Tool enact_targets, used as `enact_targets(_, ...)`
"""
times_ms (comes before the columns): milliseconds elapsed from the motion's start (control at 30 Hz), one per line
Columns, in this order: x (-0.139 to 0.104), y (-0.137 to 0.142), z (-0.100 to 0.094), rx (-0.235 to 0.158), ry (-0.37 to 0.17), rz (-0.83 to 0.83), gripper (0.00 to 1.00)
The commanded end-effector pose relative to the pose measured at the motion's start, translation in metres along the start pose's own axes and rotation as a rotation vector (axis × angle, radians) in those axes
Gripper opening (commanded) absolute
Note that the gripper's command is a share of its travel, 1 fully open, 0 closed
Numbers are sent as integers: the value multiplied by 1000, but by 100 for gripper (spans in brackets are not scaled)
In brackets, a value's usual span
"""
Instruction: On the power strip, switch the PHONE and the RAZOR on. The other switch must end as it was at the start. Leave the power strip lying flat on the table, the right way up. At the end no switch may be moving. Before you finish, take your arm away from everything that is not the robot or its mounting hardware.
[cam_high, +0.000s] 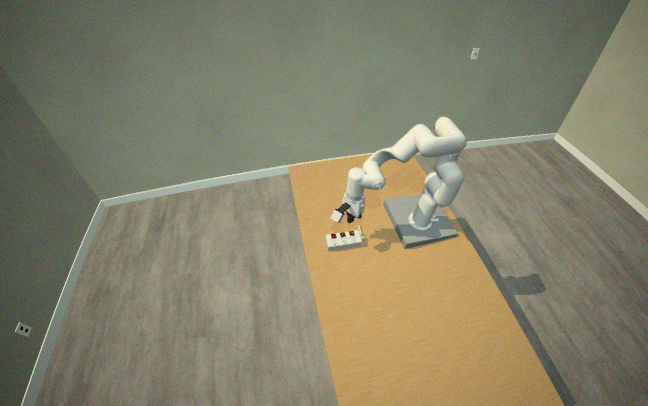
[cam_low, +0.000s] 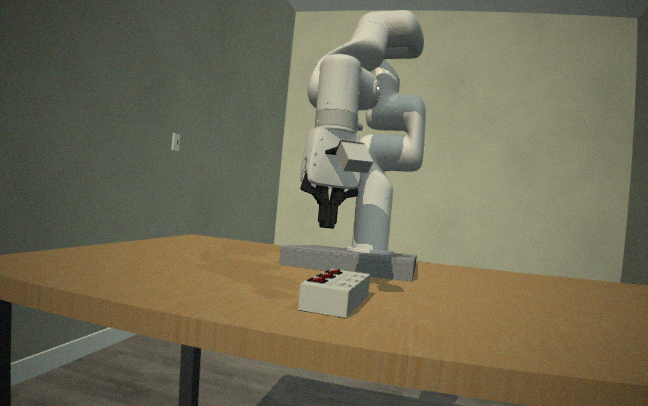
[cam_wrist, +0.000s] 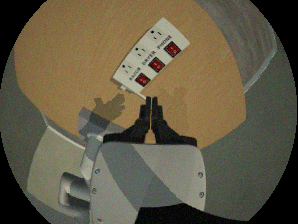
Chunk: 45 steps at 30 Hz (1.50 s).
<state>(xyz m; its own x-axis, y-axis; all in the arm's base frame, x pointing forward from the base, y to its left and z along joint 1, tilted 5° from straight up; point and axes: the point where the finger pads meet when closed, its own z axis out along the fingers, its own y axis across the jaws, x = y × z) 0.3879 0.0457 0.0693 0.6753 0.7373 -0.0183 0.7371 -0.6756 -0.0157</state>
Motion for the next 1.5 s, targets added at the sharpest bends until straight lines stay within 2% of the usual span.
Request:
enact_targets(0, 1, 1, -1, -2, 3, 0, 0)
enact_targets(100, 0, 1, 1, -2, 3, 0, 0)
enact_targets(300, -6, -1, 26, -2, 3, 0, 0)
enact_targets(1467, -6, -1, 26, -2, 3, 0, 0)
